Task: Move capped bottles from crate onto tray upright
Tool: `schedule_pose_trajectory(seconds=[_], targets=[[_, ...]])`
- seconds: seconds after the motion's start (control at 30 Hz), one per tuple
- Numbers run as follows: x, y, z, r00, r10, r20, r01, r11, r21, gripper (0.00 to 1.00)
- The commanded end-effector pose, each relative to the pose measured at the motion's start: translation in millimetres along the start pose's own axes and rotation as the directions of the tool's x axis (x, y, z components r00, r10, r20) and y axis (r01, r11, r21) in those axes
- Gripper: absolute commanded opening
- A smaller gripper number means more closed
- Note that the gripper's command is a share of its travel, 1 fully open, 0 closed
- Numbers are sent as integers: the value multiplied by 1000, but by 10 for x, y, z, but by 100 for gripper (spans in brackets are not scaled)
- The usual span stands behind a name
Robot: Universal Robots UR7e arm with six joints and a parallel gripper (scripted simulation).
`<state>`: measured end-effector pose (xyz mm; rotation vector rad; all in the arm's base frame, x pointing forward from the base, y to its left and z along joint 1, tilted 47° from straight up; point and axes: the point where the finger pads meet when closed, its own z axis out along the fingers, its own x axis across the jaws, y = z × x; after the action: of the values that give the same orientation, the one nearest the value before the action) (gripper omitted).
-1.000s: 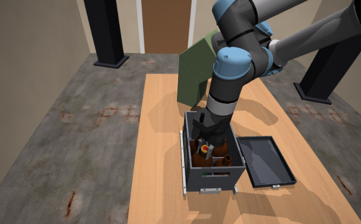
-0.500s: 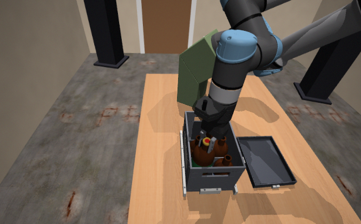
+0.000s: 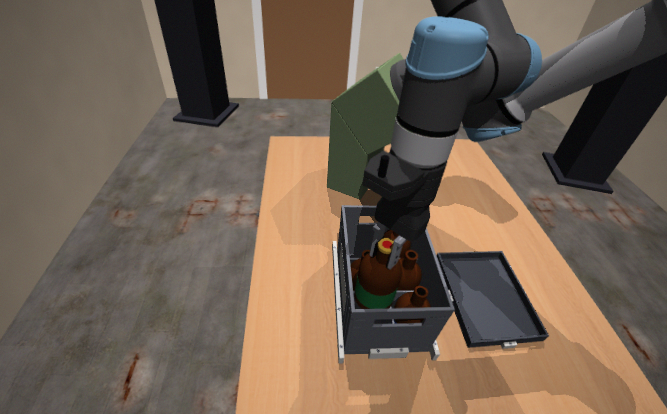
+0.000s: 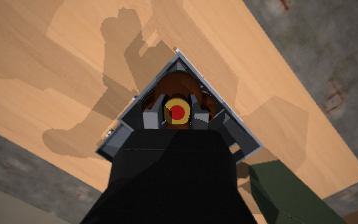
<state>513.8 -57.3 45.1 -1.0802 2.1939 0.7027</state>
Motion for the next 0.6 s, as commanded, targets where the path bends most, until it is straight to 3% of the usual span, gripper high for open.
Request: schedule_pose_trajectory(seconds=[0.0,0.37,0.57], targets=[[0,-4,-100,1000,0,0,0,1000,1,0],[1,-2,-463,1000,-1,0,1,1000,-1,0],[1,-4,-412,1000,0,0,0,1000,1,0]])
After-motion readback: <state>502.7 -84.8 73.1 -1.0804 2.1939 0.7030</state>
